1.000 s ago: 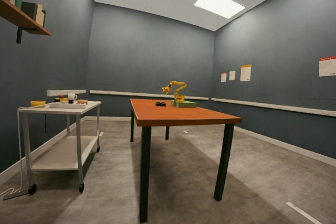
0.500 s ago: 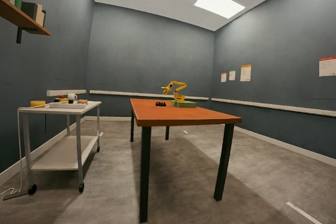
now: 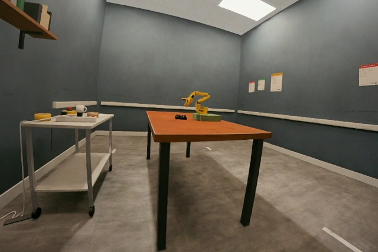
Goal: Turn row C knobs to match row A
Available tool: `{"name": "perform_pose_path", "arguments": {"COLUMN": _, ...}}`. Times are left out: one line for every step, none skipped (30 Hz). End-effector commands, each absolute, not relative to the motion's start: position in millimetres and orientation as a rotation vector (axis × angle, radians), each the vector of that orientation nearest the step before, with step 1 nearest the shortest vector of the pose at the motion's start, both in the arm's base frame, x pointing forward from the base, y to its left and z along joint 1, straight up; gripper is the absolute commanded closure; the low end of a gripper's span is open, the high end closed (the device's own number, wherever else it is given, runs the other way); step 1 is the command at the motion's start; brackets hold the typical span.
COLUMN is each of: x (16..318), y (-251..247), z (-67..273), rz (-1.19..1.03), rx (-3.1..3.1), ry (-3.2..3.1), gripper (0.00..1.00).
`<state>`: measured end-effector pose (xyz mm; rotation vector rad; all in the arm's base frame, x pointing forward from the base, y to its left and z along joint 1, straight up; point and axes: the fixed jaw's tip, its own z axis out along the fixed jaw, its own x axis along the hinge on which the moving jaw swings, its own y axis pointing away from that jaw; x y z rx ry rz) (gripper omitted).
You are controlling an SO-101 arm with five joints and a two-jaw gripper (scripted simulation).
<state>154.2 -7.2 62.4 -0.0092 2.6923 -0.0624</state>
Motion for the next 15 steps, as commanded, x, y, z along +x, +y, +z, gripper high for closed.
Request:
{"name": "perform_pose_path", "arguments": {"x": 151.5, "y": -3.2, "z": 59.2, "rz": -0.040, "rx": 0.014, "ry": 2.707, "gripper": 0.60}}
{"name": "perform_pose_path", "arguments": {"x": 151.5, "y": -2.9, "z": 59.3, "rz": -0.038, "rx": 0.018, "ry": 2.707, "gripper": 0.60}}
{"name": "perform_pose_path", "arguments": {"x": 151.6, "y": -2.7, "z": 59.3, "rz": -0.036, "rx": 0.021, "ry": 2.707, "gripper": 0.60}}
{"name": "perform_pose_path", "arguments": {"x": 151.6, "y": -2.5, "z": 59.3, "rz": -0.035, "rx": 0.024, "ry": 2.707, "gripper": 0.60}}
{"name": "perform_pose_path", "arguments": {"x": 151.6, "y": -2.4, "z": 59.3, "rz": -0.034, "rx": 0.025, "ry": 2.707, "gripper": 0.60}}
{"name": "perform_pose_path", "arguments": {"x": 151.6, "y": -2.3, "z": 59.3, "rz": -0.034, "rx": 0.026, "ry": 2.707, "gripper": 0.60}}
{"name": "perform_pose_path", "arguments": {"x": 151.6, "y": -2.2, "z": 59.3, "rz": -0.033, "rx": 0.027, "ry": 2.707, "gripper": 0.60}}
{"name": "perform_pose_path", "arguments": {"x": 151.6, "y": -2.2, "z": 59.3, "rz": -0.033, "rx": 0.027, "ry": 2.707, "gripper": 0.60}}
{"name": "perform_pose_path", "arguments": {"x": 151.6, "y": -2.2, "z": 59.3, "rz": -0.033, "rx": 0.027, "ry": 2.707, "gripper": 0.60}}
{"name": "perform_pose_path", "arguments": {"x": 151.6, "y": -2.2, "z": 59.3, "rz": -0.033, "rx": 0.027, "ry": 2.707, "gripper": 0.60}}
{"name": "perform_pose_path", "arguments": {"x": 151.6, "y": -2.2, "z": 59.3, "rz": -0.033, "rx": 0.027, "ry": 2.707, "gripper": 0.60}}
{"name": "perform_pose_path", "arguments": {"x": 151.6, "y": -2.2, "z": 59.3, "rz": -0.033, "rx": 0.027, "ry": 2.707, "gripper": 0.60}}
{"name": "perform_pose_path", "arguments": {"x": 151.6, "y": -2.2, "z": 59.3, "rz": -0.033, "rx": 0.027, "ry": 2.707, "gripper": 0.60}}
{"name": "perform_pose_path", "arguments": {"x": 151.6, "y": -2.2, "z": 59.3, "rz": -0.033, "rx": 0.027, "ry": 2.707, "gripper": 0.60}}
{"name": "perform_pose_path", "arguments": {"x": 151.6, "y": -2.2, "z": 59.3, "rz": -0.033, "rx": 0.027, "ry": 2.707, "gripper": 0.60}}
